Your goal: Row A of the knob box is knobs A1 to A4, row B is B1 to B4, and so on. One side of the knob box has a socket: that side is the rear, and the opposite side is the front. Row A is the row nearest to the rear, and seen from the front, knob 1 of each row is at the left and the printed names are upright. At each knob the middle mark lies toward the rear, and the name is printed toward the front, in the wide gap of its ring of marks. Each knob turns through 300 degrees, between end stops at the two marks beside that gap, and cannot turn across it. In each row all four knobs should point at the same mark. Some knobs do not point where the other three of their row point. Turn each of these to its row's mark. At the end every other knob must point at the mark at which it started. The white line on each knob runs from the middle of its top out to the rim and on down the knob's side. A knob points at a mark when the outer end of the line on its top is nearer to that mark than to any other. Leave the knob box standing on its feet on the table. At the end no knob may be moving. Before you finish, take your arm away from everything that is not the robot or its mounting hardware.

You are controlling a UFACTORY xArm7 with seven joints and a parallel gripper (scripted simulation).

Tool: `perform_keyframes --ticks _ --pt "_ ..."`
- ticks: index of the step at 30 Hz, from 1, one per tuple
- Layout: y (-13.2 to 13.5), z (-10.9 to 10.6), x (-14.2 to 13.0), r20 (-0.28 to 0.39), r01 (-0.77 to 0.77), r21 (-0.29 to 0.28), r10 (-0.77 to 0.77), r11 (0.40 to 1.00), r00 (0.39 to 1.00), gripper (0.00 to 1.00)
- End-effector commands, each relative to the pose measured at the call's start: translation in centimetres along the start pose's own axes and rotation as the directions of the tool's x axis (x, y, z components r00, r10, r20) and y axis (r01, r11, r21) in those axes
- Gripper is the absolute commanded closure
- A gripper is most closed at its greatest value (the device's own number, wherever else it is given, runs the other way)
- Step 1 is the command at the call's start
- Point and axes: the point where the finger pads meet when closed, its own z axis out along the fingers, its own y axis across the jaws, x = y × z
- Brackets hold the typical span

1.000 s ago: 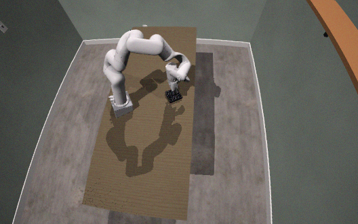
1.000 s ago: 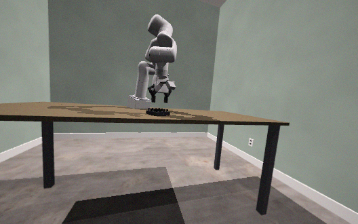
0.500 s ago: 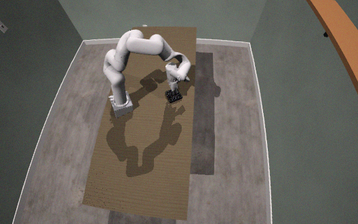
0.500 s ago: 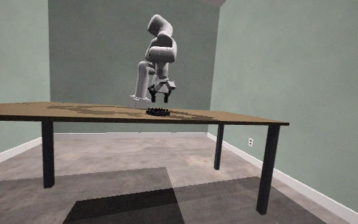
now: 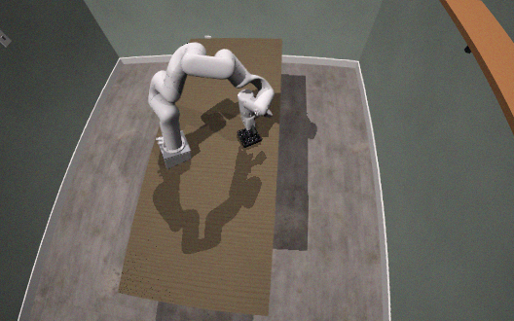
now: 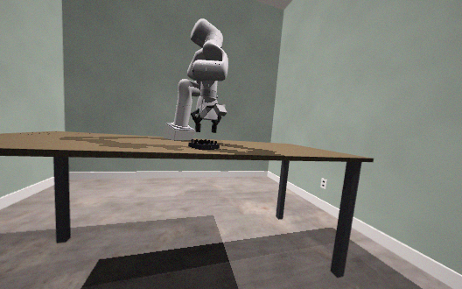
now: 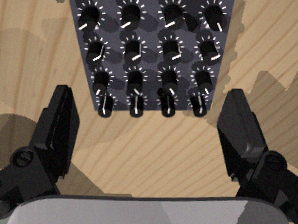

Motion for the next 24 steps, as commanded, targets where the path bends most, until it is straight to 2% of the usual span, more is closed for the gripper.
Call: perform_keyframes --ticks 1,10,24 --pt "0.0 -0.1 0.1 -0.003 0.000 0.000 0.000 1.000 1.000 0.00" --pt "0.1 -0.1 -0.3 -0.003 0.000 0.000 0.000 1.000 1.000 0.00" --pt "0.2 -0.1 -2.5 -0.002 0.000 0.000 0.000 1.000 1.000 0.00"
